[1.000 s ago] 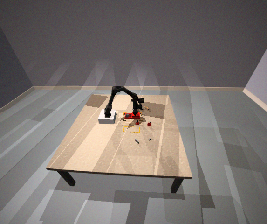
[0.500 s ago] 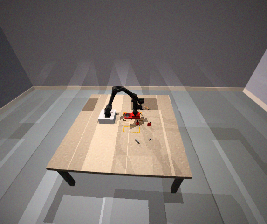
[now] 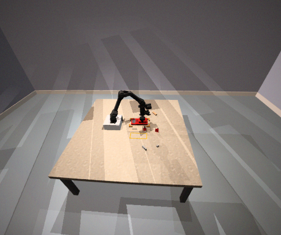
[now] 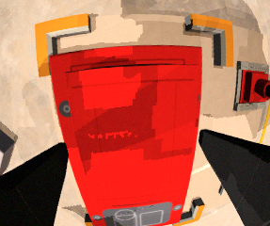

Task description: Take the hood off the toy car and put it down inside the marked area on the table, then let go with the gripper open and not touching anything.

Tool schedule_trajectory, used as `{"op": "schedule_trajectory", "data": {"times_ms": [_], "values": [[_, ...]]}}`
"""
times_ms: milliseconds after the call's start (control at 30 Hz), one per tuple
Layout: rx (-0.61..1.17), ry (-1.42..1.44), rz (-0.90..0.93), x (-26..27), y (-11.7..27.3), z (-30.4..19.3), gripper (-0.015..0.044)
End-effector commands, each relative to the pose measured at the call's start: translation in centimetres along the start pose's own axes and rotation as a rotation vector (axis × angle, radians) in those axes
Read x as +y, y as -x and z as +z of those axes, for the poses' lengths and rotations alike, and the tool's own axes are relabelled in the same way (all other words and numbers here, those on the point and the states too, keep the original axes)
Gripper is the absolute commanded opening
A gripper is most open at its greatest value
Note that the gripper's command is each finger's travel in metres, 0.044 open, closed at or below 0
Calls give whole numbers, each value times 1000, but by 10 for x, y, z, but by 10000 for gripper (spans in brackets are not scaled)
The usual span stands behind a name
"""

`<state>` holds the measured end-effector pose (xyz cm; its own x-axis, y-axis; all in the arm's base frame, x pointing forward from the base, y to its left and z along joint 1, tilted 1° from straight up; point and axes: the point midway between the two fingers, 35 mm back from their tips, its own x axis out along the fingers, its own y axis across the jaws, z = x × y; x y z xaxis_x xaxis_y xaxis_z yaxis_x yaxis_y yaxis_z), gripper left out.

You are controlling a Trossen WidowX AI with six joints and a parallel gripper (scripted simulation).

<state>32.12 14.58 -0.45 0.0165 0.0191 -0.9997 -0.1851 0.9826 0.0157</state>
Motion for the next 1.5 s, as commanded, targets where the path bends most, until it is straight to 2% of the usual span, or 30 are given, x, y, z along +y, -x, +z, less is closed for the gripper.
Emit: {"op": "schedule_trajectory", "data": {"times_ms": [0,333,467,767,1100,1467], "values": [[5,4,-4,-1,-4,-1,440],[5,4,-4,-1,-9,-1,440],[0,0,0,0,-5,0,335],[0,0,0,0,-5,0,275],[0,0,0,0,-1,0,12],[0,0,0,0,7,0,0]]}}
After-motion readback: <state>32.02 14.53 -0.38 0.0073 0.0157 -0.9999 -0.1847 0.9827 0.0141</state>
